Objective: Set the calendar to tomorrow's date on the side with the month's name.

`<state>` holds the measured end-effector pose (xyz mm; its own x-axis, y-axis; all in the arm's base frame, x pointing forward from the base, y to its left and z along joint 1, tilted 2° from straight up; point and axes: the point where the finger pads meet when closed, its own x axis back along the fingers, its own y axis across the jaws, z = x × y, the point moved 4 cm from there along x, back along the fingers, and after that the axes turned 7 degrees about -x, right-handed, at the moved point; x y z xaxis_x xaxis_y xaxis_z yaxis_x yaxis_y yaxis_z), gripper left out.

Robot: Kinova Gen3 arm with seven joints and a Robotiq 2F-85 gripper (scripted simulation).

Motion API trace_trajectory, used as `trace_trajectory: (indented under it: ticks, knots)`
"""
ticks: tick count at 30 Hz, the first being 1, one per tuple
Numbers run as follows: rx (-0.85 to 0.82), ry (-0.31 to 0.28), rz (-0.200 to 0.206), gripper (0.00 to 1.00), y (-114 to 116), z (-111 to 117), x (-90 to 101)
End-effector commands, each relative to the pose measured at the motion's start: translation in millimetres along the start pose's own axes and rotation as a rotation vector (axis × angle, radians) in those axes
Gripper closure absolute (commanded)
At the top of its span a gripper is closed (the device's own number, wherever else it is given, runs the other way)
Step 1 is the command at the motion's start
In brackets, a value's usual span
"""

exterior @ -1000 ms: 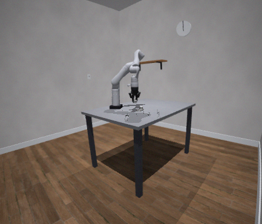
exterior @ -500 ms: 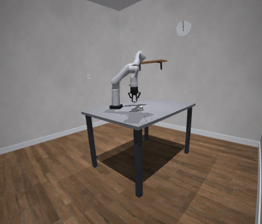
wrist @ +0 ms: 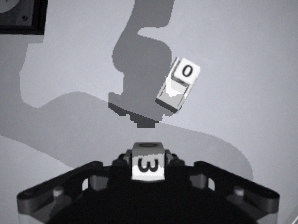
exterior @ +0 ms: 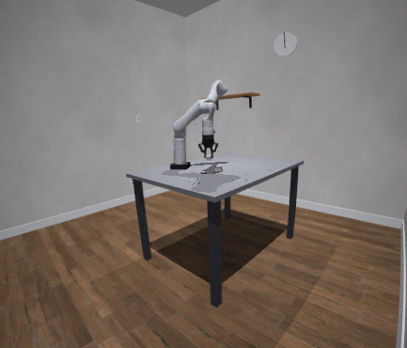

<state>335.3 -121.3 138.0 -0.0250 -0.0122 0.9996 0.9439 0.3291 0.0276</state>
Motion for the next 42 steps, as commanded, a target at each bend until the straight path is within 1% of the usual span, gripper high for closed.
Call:
trace_trajectory:
  ticks: [1,25,29,34,36,42]
  knots:
    - [-0.005,-0.001,0.000,0.72,0,-1,0.1]
    - [-0.013,-0.002,0.000,0.72,0,-1,-2.1]
    - [-0.013,-0.002,0.000,0.72,0,-1,-10.6]
    - [-0.013,-0.002,0.000,0.72,0,-1,-29.9]
    - [-0.013,-0.002,0.000,0.72,0,-1,-29.9]
    - [-0.013,-0.002,0.000,0.72,0,-1,-58.9]
